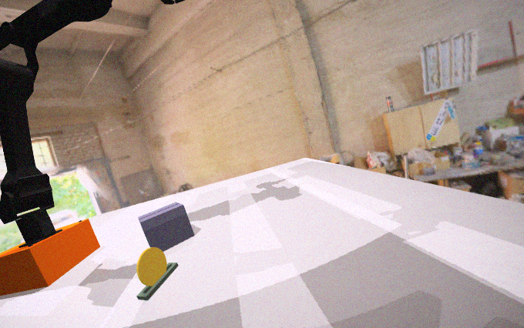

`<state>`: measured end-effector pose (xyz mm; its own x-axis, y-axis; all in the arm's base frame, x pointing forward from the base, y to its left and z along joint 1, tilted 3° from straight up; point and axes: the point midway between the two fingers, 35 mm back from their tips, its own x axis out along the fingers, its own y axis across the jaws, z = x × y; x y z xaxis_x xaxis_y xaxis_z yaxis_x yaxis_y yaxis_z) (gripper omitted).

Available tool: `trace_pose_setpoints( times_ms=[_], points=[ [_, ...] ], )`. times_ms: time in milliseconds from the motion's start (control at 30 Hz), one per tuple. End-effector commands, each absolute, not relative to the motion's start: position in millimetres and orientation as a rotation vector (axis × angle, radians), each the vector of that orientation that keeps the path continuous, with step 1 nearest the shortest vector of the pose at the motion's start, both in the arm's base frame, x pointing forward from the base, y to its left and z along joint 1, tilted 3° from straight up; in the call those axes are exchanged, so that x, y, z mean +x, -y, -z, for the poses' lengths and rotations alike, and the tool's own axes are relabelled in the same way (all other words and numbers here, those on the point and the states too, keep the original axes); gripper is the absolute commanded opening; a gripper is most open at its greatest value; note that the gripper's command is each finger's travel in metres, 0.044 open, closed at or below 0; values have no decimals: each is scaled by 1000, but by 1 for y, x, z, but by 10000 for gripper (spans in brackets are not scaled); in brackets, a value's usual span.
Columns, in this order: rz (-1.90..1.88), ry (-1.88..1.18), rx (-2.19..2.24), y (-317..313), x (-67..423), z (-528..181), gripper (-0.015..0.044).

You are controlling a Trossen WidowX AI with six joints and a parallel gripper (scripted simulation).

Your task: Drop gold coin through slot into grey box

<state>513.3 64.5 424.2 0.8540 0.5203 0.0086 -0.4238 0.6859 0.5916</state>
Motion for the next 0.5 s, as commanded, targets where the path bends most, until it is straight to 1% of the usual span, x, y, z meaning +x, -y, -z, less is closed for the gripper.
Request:
trace_pose_setpoints(
  times_ms=[0,67,267,467],
  points=[
    [-525,-169,609,-64,514,-422,374],
    [-476,-203,528,-56,520,-400,321],
    [-335,-408,150,-22,526,-306,164],
    [-329,-603,-155,3,512,-236,161]
  ],
)
